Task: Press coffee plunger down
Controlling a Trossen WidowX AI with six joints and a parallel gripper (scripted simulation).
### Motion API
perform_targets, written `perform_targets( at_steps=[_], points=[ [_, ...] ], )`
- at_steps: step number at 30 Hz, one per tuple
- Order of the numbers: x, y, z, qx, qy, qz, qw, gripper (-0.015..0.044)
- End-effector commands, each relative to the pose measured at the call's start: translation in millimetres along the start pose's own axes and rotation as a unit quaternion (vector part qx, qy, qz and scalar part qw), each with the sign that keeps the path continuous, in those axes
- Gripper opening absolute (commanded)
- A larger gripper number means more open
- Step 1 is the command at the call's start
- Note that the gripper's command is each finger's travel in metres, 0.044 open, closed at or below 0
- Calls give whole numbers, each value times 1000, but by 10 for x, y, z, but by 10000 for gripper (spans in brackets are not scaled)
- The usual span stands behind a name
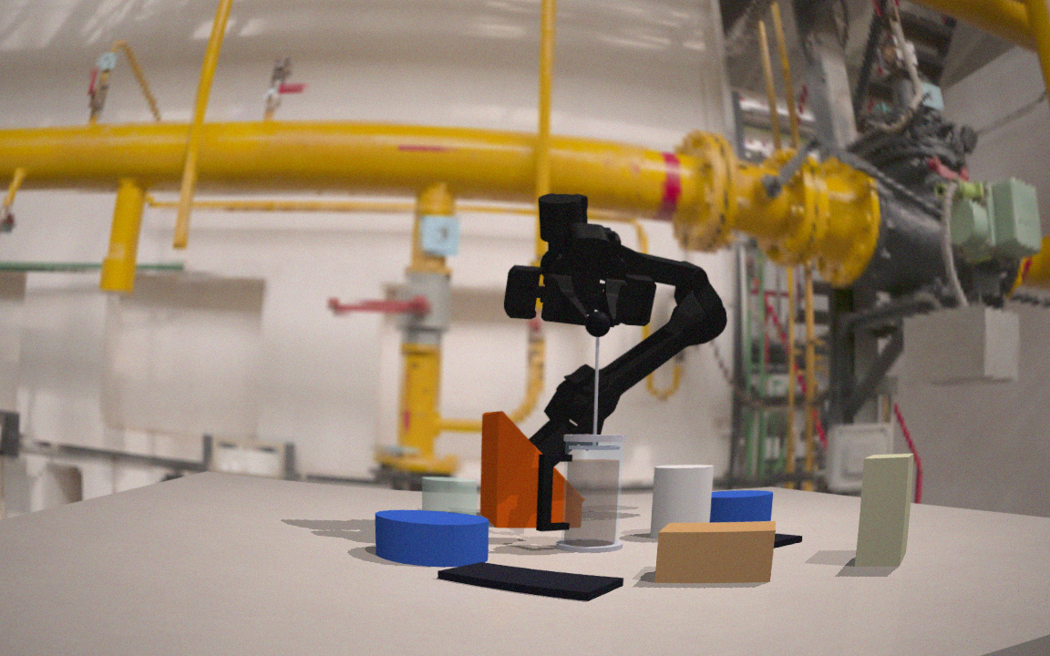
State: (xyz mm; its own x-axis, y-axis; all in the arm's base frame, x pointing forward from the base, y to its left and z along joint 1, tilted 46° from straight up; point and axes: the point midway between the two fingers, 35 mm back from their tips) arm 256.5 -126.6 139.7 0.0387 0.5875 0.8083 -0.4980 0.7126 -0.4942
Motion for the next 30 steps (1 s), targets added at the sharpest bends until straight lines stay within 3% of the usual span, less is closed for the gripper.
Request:
perform_targets(
  at_steps=[1,30],
  points=[
    [-4,3,-5,0,1,0,1000,119],
    [-158,328,-294,6,7,2,1000,119]
  ],
)
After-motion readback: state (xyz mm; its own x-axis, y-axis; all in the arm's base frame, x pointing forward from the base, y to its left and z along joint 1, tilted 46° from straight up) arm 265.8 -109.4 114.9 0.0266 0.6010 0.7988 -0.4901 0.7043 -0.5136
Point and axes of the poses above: the point midway between the two fingers, 35 mm back from their tips, its own z axis back along the fingers, its own x axis across the jaws, y = z × x, and after that the axes turned 10 degrees about -z, right-handed
